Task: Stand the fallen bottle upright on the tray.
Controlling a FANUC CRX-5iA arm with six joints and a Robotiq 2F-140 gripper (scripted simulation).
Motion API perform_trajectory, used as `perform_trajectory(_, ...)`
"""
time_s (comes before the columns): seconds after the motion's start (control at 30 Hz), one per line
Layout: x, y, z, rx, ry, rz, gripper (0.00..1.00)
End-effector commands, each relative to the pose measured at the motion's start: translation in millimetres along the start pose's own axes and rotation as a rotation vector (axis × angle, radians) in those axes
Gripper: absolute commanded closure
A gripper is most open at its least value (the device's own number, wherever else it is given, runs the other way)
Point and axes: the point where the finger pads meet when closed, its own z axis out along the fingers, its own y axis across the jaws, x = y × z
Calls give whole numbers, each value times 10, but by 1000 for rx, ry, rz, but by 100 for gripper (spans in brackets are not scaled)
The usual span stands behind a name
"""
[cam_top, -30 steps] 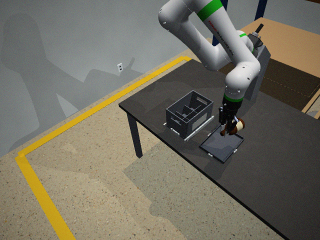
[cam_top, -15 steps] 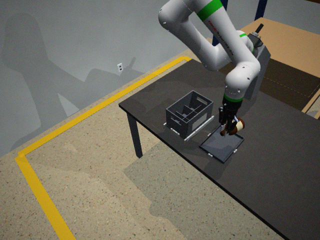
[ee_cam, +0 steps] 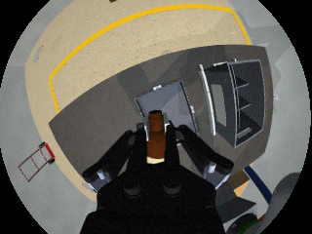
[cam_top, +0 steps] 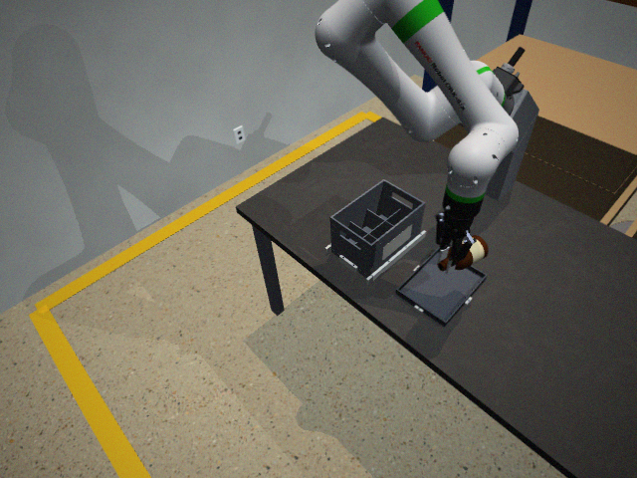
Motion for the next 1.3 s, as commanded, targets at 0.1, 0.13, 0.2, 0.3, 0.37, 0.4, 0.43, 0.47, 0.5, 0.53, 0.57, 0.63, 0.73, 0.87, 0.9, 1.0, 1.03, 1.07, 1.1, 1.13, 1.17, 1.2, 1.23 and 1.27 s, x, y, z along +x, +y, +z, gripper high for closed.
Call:
perform_trajectory(0.1,0,-2,-2,0,0,80,100)
perform_trajectory(0.13,0,-2,-2,0,0,97,100)
perform_trajectory(0.2,0,-2,-2,0,0,97,100)
perform_trajectory(0.3,0,-2,-2,0,0,144,100)
perform_trajectory(0.37,0,-2,-2,0,0,173,100)
perform_trajectory(0.4,0,-2,-2,0,0,185,100)
perform_trajectory(0.43,0,-2,-2,0,0,196,100)
perform_trajectory(0.47,0,-2,-2,0,0,205,100)
perform_trajectory(0.5,0,-2,-2,0,0,212,100)
perform_trajectory(0.53,0,-2,-2,0,0,218,100)
perform_trajectory(0.57,0,-2,-2,0,0,222,100)
perform_trajectory(0.63,0,-2,-2,0,0,227,100)
perform_trajectory(0.73,0,-2,-2,0,0,228,100)
perform_trajectory(0.87,0,-2,-2,0,0,228,100)
perform_trajectory(0.9,0,-2,-2,0,0,228,100)
perform_trajectory(1.0,0,-2,-2,0,0,228,100)
perform_trajectory(1.03,0,-2,-2,0,0,228,100)
perform_trajectory(1.07,0,-2,-2,0,0,228,100)
perform_trajectory(1.1,0,-2,-2,0,0,228,100)
perform_trajectory(1.13,0,-2,-2,0,0,228,100)
perform_trajectory(1.17,0,-2,-2,0,0,228,100)
perform_trajectory(1.2,0,-2,-2,0,0,228,100)
perform_trajectory(1.23,0,-2,-2,0,0,228,100)
perform_trajectory(1.27,0,-2,-2,0,0,228,100)
